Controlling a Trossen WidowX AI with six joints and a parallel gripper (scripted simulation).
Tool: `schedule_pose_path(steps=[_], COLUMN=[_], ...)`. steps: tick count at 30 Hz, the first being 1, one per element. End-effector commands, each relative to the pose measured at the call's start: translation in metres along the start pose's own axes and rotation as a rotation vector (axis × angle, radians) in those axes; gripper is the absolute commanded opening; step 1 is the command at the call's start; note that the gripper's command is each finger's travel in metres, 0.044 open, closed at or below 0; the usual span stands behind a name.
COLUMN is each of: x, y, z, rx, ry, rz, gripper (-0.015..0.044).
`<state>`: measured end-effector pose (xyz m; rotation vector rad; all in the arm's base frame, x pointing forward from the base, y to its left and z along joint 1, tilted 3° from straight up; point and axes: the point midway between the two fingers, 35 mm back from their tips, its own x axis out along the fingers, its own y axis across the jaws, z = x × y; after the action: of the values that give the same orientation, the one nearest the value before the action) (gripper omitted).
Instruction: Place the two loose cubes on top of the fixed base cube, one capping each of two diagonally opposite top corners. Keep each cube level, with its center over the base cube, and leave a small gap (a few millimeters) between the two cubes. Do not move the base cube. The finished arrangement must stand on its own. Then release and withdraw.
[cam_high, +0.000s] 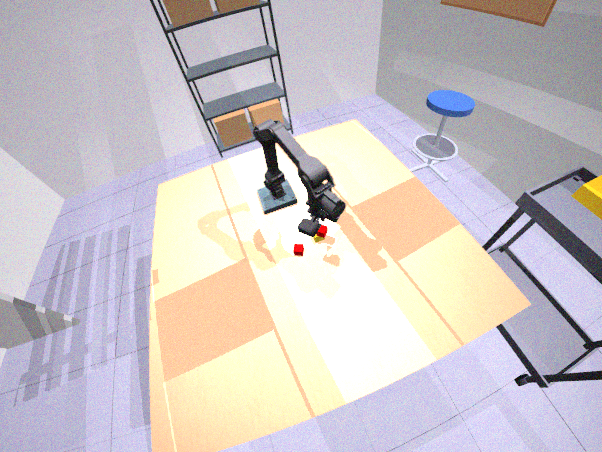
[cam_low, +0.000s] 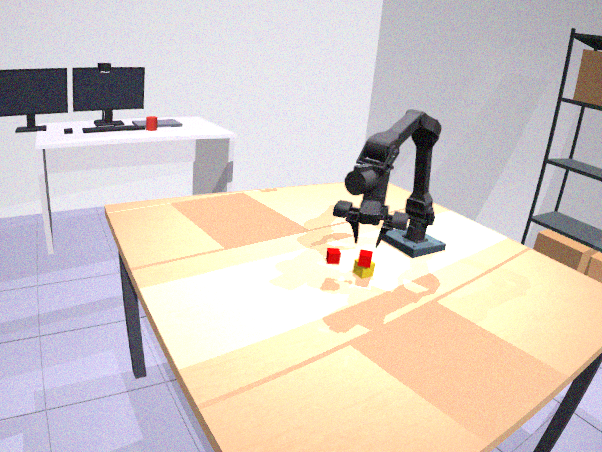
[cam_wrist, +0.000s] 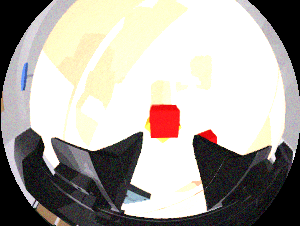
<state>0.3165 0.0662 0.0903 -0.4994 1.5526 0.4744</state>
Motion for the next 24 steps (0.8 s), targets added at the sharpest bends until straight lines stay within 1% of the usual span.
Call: schedule_pose_path(steps=[1,14,16,24], x=[-0.009,-0.034,-0.035,-0.035], y=[-0.022,-0.087,-0.09,-0.09], z=[-0.007,-0.049,-0.051,-0.051], rx=[0.239,1.146,1.191,1.191], ry=[-0.012,-0.01,-0.01,-0.01], rz=[0.001,-0.002,-0.002,-0.002], gripper=[0.0265,0.0265,0.0265,0.0265])
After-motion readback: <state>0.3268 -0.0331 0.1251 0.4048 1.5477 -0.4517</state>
